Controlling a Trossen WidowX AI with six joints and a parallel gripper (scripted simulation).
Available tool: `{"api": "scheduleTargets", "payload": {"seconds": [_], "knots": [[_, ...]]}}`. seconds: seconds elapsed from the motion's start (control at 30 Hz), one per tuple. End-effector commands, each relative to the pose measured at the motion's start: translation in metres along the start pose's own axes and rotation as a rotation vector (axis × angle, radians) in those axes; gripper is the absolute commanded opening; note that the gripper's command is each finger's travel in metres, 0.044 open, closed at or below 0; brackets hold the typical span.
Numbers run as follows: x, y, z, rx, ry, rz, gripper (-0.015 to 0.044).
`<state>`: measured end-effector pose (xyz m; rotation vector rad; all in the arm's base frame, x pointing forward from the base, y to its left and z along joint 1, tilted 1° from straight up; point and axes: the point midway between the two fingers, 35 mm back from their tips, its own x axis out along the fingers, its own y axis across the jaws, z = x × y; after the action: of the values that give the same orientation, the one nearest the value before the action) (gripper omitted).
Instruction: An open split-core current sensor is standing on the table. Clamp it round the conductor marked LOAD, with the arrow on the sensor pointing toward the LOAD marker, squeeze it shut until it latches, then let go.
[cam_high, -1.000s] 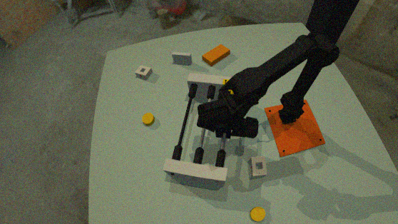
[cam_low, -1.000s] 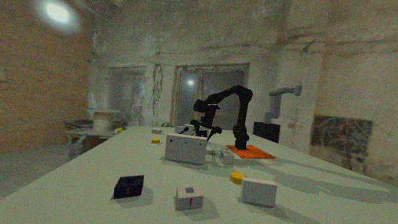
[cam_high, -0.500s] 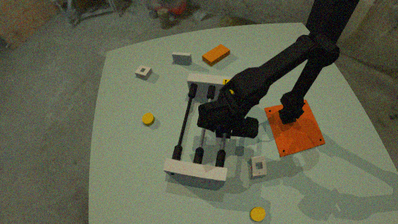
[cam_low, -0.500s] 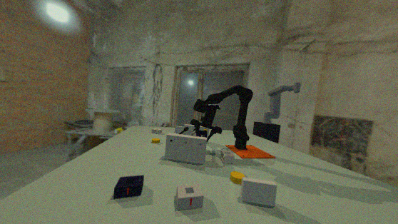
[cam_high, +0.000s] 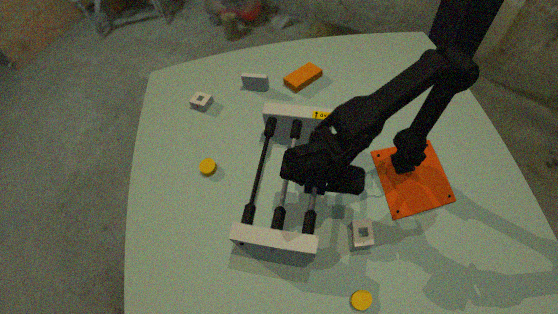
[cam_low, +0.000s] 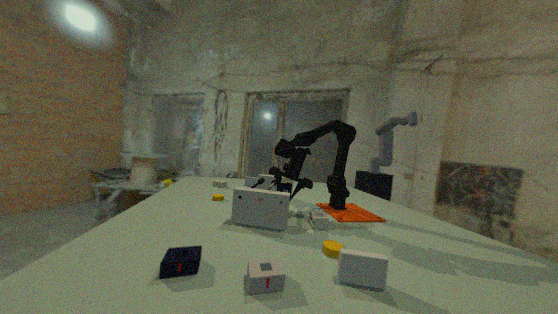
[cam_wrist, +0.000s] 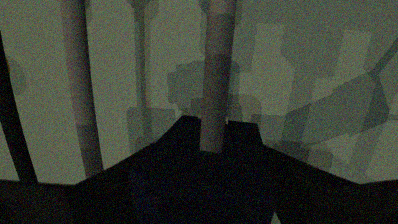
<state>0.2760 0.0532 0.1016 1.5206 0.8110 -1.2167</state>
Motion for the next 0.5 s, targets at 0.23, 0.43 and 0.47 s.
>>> {"api": "scheduleTargets", "payload": {"seconds": [0.23, 0.43, 0.47], "knots": [[0.0006, 0.0002, -0.0002, 0.001, 0.002, 0.005, 0.0105], [0.0006, 0.0002, -0.0002, 0.001, 0.002, 0.005, 0.0263], [0.0006, 0.0002, -0.0002, 0.001, 0.002, 0.005, 0.0264]]}}
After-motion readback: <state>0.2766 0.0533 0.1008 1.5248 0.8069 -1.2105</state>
